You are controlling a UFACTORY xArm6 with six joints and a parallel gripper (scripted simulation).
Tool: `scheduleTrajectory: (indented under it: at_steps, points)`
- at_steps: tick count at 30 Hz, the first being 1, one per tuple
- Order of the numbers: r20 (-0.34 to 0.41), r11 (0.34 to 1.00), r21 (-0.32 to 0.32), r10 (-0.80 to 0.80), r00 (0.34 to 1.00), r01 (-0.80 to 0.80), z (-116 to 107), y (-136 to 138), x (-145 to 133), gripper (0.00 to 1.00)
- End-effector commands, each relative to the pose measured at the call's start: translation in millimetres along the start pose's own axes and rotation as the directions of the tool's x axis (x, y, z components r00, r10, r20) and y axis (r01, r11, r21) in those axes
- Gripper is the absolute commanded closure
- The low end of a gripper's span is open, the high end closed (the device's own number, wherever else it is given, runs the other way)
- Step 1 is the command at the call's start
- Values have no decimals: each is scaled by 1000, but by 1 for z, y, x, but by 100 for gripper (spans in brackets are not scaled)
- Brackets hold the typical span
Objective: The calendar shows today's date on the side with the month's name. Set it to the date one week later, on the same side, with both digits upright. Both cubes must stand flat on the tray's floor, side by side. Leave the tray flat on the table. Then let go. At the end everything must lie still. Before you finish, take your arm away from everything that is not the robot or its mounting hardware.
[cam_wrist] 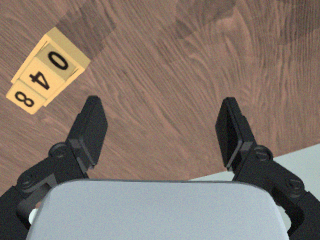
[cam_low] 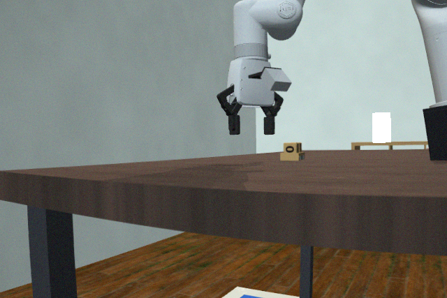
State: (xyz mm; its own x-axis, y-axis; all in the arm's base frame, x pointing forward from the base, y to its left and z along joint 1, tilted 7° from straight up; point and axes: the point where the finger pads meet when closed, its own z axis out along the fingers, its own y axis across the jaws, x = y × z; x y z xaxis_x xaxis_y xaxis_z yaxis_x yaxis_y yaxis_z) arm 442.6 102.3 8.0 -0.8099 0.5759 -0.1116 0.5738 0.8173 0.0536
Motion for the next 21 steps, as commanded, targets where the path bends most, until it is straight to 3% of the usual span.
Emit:
scheduleTrajectory:
  at_steps: [1, 10, 17, 21]
  points:
    - [2, 1000, -3, 0, 1000, 0, -1, 1, -1, 0]
    - [2, 1000, -3, 7, 1000, -7, -1, 1, -1, 0]
    - [2, 971, -3, 237, 971, -237, -1, -2, -4, 0]
    - [2, 966, -3, 259, 966, -259, -1, -18, -15, 0]
